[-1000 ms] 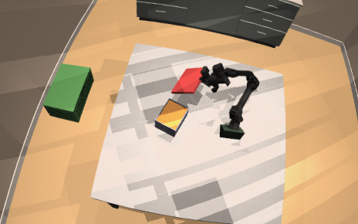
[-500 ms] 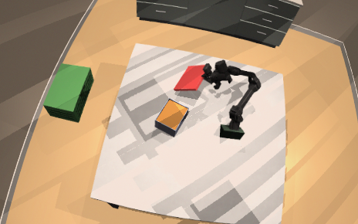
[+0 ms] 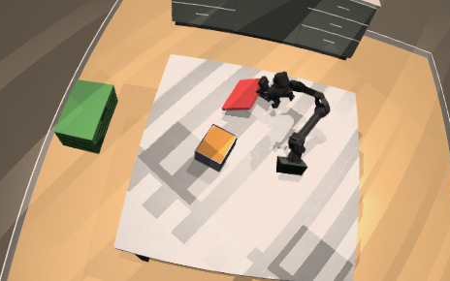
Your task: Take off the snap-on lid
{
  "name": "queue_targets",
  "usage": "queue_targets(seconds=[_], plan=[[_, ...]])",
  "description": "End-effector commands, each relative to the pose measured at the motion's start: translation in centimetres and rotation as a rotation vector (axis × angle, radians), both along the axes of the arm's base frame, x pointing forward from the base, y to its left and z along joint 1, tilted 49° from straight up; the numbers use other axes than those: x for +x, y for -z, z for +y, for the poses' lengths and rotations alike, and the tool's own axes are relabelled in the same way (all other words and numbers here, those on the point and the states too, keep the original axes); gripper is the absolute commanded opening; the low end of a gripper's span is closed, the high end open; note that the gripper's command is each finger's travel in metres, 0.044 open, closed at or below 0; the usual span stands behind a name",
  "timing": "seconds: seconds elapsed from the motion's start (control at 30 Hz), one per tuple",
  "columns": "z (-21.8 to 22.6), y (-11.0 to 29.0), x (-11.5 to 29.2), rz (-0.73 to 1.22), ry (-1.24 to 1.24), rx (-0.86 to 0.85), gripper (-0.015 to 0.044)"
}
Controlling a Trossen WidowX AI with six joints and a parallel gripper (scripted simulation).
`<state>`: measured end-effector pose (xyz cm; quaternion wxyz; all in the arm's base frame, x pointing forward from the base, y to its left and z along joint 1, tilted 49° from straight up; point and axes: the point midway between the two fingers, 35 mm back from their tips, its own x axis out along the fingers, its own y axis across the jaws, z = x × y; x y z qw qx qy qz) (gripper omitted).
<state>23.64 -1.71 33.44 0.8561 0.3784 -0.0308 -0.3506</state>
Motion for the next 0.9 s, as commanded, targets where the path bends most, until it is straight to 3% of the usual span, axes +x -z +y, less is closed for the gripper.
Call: queue_targets(seconds=[0.0,0.87], plan=[[-0.4,-0.7,-0.4,-0.003,-0.007,0.005,0.0000],[-1.7,0.9,-0.1,-0.005,-0.007,0.005,0.0000]])
